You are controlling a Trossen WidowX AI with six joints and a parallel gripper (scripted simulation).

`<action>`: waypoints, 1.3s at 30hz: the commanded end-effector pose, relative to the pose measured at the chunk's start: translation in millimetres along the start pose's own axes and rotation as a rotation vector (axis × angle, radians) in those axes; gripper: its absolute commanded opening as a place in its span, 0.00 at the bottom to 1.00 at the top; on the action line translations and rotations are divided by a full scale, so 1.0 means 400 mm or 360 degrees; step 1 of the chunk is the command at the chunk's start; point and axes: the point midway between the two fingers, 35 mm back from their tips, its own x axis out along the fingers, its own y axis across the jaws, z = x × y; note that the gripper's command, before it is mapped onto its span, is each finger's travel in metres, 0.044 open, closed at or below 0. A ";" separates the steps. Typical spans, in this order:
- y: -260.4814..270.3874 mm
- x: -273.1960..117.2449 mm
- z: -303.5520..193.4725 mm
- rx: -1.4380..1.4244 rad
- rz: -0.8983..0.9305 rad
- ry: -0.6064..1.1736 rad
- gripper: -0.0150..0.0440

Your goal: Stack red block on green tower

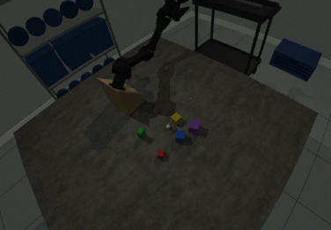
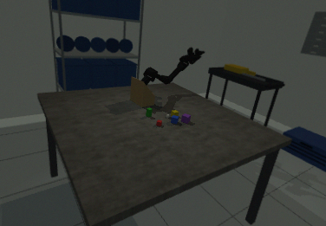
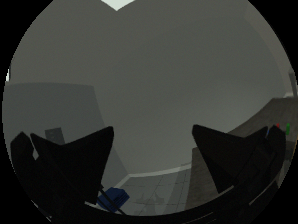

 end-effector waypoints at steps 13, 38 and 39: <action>-0.058 0.155 0.278 -0.0257 -0.0217 -0.0073 1.00; -0.553 0.530 0.626 -0.0549 -0.0798 0.0521 1.00; -0.578 0.540 0.630 -0.0568 -0.0816 0.0554 1.00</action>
